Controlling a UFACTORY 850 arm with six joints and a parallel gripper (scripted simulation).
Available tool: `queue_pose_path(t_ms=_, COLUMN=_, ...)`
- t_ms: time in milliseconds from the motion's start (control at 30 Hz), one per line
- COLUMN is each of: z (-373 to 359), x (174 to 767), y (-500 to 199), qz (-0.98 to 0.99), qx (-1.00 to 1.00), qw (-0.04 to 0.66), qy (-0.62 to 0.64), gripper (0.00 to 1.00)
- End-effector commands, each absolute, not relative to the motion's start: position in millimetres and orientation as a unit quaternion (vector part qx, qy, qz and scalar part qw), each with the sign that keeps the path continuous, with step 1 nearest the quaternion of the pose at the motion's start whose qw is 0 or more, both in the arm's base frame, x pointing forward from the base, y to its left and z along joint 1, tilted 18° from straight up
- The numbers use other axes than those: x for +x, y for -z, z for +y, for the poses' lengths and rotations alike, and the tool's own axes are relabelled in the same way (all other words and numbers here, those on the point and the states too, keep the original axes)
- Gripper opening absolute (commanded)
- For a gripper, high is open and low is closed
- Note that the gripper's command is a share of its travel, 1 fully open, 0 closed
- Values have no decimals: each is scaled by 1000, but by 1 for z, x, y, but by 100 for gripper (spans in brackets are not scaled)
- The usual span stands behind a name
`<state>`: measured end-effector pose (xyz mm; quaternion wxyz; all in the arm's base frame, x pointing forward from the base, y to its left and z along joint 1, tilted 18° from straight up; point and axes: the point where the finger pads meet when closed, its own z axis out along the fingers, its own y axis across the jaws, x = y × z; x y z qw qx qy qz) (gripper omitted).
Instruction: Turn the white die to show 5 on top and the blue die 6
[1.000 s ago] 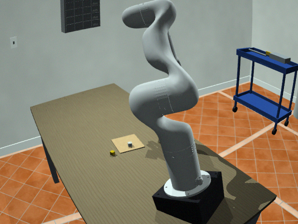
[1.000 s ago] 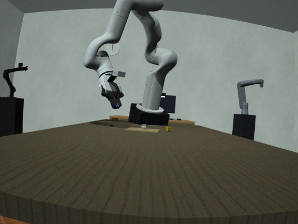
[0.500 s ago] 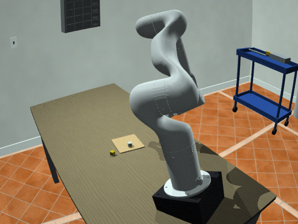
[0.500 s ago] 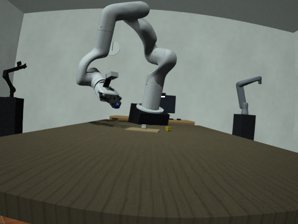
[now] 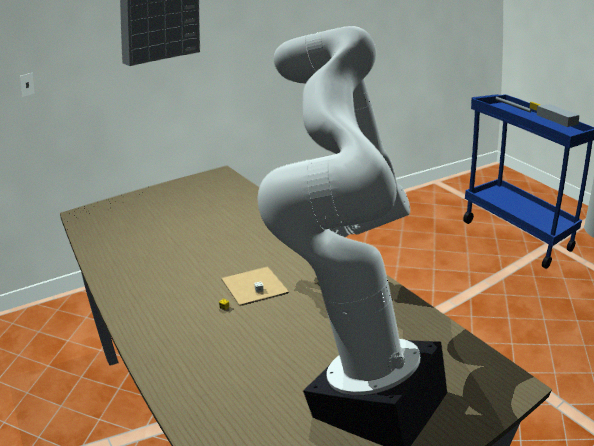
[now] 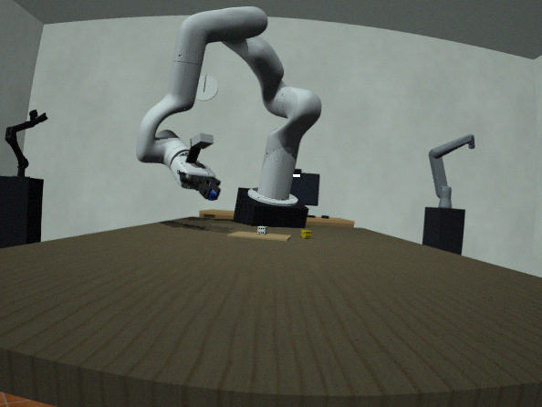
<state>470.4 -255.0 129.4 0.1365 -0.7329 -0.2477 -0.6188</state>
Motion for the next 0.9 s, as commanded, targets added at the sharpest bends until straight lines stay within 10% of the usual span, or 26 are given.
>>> queue_pose_path(t_ms=0, z=-255, x=474, y=-119, qz=-248, qx=-733, qw=136, qy=619, gripper=15)
queue_pose_path(t_ms=867, z=-250, x=492, y=-64, qz=-248, qx=-733, qw=136, qy=619, gripper=15)
